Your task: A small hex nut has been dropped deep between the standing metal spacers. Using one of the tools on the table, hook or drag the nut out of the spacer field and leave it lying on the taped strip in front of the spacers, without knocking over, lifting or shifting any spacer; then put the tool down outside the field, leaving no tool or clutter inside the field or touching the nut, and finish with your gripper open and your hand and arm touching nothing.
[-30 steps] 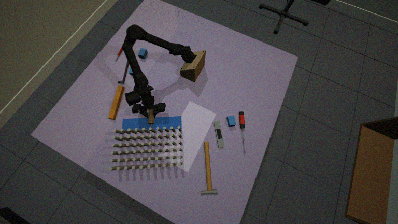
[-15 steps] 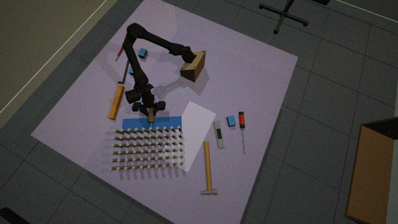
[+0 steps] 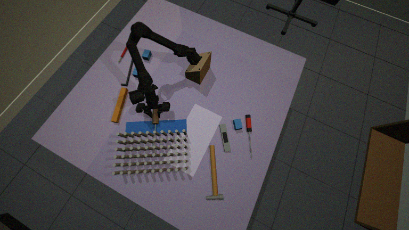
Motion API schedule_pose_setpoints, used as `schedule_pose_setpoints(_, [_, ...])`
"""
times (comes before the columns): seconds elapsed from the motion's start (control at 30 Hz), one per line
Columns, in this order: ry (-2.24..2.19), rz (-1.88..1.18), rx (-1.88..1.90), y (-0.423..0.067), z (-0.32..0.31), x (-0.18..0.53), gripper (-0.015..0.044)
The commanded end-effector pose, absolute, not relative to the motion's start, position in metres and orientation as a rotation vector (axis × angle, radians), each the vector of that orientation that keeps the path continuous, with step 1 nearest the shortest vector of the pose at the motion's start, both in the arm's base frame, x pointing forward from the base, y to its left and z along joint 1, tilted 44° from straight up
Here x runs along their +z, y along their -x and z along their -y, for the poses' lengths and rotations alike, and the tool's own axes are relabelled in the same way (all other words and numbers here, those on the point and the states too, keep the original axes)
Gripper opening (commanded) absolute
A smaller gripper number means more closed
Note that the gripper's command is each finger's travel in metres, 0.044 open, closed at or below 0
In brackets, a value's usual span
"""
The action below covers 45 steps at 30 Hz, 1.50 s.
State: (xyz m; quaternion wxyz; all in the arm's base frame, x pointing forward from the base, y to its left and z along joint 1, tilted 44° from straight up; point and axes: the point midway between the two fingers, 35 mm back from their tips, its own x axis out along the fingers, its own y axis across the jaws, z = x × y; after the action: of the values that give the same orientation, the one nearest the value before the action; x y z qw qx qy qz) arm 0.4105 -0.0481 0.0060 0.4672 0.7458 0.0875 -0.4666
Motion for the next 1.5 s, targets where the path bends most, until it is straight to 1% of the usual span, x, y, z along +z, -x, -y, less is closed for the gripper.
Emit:
schedule_pose_setpoints(0.0, [-1.830, -0.223, -1.141, -0.407, 0.048, 0.006, 0.0000])
schedule_pose_setpoints(1.47, [-1.828, -0.224, -1.142, -0.382, 0.063, 0.016, 0.0000])
